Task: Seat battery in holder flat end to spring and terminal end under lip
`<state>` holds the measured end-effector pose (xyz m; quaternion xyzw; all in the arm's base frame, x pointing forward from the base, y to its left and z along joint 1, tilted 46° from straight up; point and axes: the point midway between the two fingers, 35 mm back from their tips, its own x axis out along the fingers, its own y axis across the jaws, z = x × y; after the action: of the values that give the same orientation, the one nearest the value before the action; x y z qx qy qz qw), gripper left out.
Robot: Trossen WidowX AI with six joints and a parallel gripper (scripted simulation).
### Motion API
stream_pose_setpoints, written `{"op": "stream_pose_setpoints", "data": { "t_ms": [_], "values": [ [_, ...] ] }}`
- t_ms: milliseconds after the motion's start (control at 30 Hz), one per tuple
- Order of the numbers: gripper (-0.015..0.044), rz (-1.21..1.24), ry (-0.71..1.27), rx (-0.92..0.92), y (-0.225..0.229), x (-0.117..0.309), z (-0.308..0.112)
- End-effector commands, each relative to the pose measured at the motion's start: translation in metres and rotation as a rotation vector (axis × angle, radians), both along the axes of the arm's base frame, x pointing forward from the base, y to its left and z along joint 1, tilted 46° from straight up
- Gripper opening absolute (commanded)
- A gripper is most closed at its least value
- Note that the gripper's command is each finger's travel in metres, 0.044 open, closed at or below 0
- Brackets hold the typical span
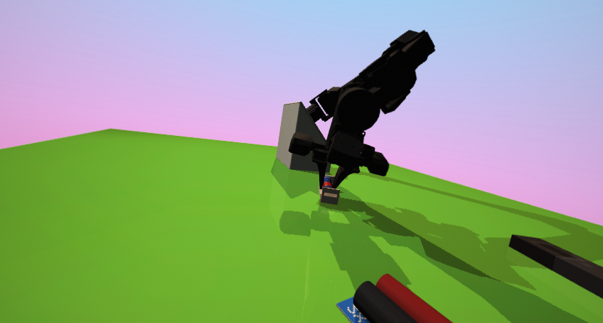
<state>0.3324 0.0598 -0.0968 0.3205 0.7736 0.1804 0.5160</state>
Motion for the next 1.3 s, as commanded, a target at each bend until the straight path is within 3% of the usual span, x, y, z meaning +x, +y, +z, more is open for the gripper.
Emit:
{"op": "stream_pose_setpoints", "data": {
  "t_ms": [0,1267],
  "values": [
    [0.0068,-0.013,-0.021,-0.009,0.0006,0.0030,-0.0025],
    [0.0068,-0.106,-0.113,-0.058,0.0058,-0.0039,0.0011]
  ]
}}
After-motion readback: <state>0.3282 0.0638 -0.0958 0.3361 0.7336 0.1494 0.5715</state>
